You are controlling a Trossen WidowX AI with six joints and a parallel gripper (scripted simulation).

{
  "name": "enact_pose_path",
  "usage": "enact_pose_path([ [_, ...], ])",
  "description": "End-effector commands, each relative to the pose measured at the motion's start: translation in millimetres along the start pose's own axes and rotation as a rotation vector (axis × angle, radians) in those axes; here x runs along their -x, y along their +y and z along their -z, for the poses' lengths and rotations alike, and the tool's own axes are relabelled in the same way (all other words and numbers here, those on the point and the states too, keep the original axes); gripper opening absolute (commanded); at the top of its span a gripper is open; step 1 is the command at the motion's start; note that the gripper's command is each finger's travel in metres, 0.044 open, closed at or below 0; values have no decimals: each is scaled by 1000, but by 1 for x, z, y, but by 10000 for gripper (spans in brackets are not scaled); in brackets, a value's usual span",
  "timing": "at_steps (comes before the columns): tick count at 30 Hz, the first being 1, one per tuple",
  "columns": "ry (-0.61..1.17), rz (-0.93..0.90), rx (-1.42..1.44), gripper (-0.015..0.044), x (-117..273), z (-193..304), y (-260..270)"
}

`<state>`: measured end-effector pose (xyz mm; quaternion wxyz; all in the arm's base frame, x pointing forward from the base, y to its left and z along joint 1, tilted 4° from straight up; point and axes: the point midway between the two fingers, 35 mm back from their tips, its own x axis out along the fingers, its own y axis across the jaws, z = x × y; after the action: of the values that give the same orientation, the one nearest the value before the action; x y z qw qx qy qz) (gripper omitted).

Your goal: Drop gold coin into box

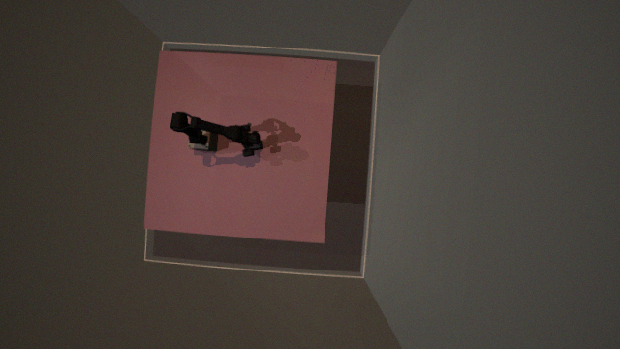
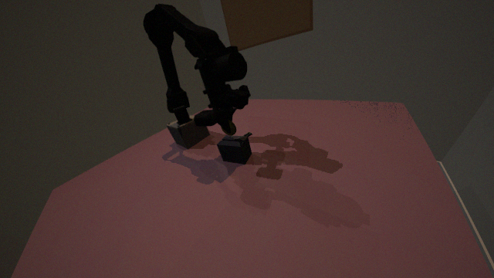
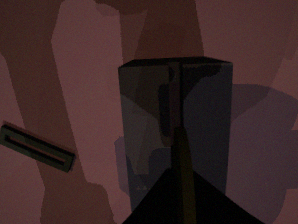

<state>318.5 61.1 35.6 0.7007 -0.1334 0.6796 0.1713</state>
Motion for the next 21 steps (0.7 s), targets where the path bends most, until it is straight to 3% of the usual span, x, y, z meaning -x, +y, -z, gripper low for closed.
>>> enact_pose_path([
  [1,-1,1,4,0,-1,-2,-3],
  [21,0,0,2,0,-4,1,-2],
])
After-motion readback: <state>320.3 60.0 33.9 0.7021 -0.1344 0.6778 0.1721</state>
